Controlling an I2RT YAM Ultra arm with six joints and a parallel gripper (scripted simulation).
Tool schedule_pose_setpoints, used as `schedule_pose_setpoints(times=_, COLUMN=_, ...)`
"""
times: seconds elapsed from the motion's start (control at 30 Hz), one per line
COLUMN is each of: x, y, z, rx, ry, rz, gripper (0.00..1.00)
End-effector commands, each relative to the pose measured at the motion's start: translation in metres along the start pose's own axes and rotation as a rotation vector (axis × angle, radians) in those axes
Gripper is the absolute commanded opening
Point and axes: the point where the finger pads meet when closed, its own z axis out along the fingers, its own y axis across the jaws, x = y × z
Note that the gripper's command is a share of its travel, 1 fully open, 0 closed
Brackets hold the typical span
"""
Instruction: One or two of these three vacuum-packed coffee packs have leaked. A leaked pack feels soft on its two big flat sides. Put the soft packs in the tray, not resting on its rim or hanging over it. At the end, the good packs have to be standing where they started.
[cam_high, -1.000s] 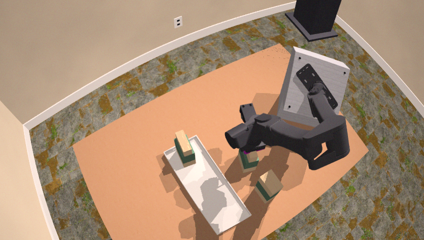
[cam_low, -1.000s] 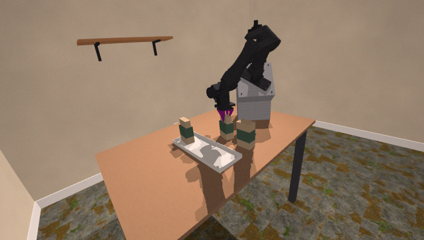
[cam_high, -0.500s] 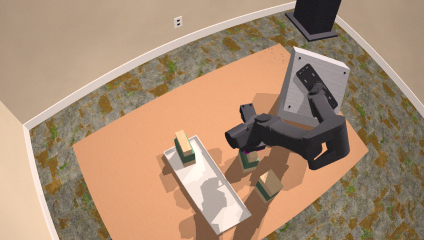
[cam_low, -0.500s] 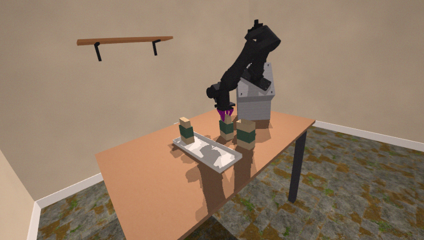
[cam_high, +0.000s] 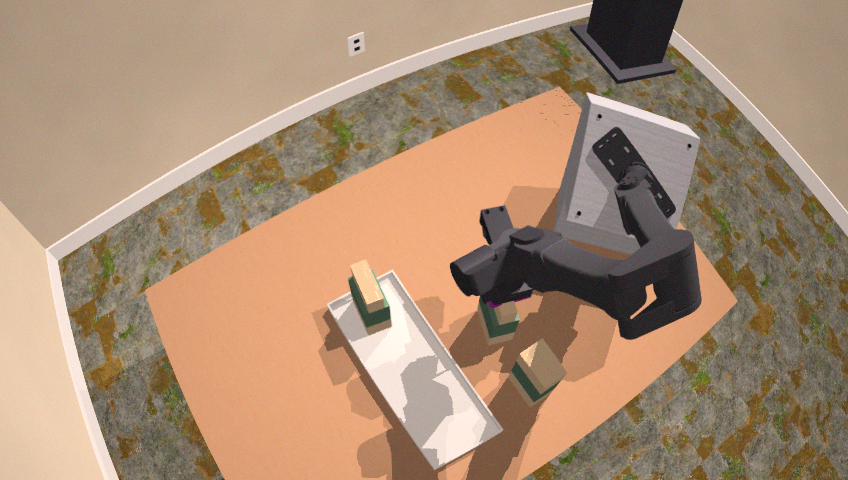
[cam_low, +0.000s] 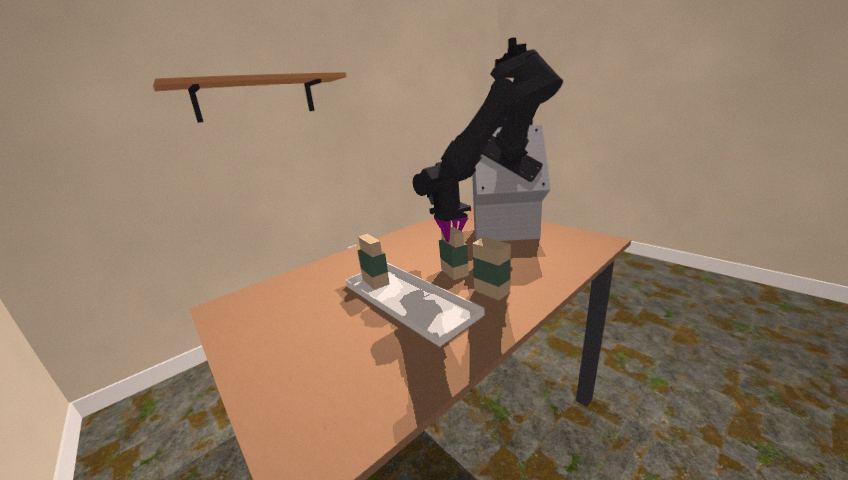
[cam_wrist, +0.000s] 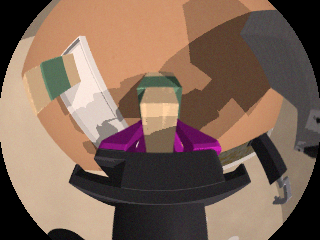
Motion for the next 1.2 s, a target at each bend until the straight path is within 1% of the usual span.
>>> schedule_pose_setpoints(times=0.0, x=0.002, y=0.012, z=-0.021, rx=-0.032, ry=-0.006, rz=-0.011, gripper=0.26)
schedule_pose_setpoints(times=0.23, x=0.002, y=0.011, z=-0.046, rx=-0.032, ry=-0.008, rz=-0.012, gripper=0.26)
schedule_pose_setpoints(times=0.3, x=0.002, y=0.011, z=-0.046, rx=-0.032, ry=-0.008, rz=-0.012, gripper=0.26)
schedule_pose_setpoints(times=0.47, x=0.002, y=0.011, z=-0.056, rx=-0.032, ry=-0.009, rz=-0.012, gripper=0.26)
schedule_pose_setpoints(times=0.6, x=0.002, y=0.011, z=-0.058, rx=-0.032, ry=-0.009, rz=-0.012, gripper=0.26)
schedule_pose_setpoints(times=1.17, x=0.001, y=0.011, z=-0.058, rx=-0.032, ry=-0.017, rz=-0.012, gripper=0.26)
